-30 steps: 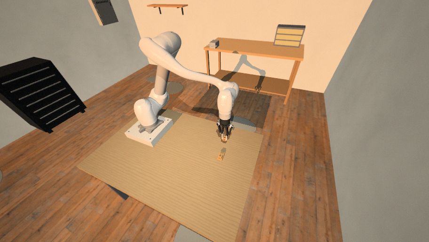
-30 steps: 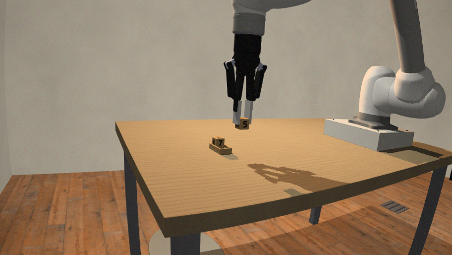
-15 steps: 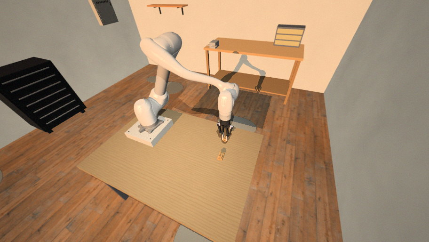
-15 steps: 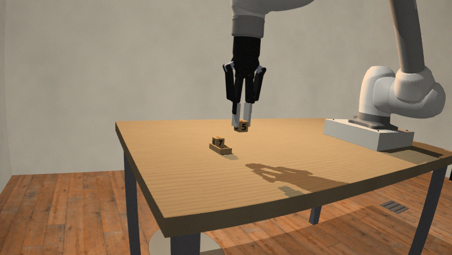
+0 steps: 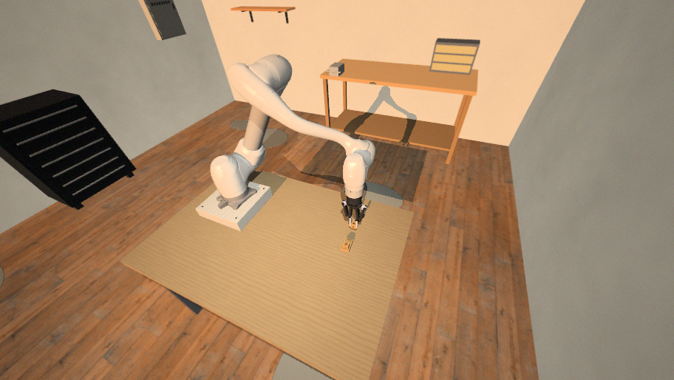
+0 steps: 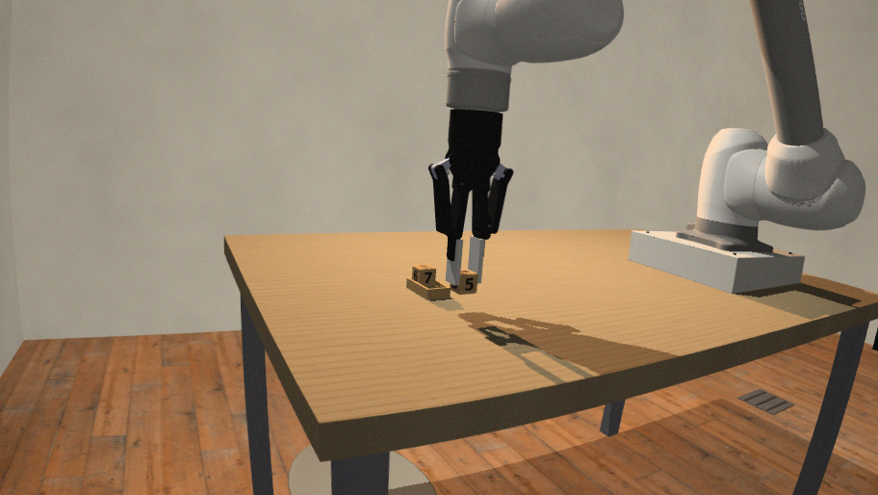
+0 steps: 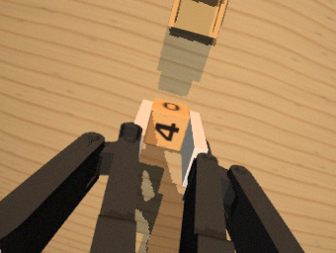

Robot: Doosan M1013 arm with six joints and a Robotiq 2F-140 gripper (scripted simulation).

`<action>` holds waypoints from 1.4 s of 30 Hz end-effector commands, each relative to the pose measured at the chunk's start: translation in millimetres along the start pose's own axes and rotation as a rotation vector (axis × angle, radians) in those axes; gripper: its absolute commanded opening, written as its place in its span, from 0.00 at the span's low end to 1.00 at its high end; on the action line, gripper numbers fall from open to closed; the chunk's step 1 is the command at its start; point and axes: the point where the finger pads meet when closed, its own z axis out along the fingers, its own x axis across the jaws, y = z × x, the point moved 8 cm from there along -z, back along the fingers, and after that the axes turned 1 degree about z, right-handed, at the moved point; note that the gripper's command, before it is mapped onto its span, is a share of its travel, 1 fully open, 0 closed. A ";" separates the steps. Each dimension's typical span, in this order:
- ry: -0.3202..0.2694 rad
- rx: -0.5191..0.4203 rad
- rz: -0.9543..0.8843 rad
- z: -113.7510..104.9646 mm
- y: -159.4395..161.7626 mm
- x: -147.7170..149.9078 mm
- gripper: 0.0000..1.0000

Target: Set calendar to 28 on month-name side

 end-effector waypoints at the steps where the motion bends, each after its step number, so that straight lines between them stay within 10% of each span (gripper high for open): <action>1: 0.005 0.003 0.003 17.3 0.2 2.8 0.24; 42: 0.005 0.003 0.003 32.4 0.2 2.9 0.24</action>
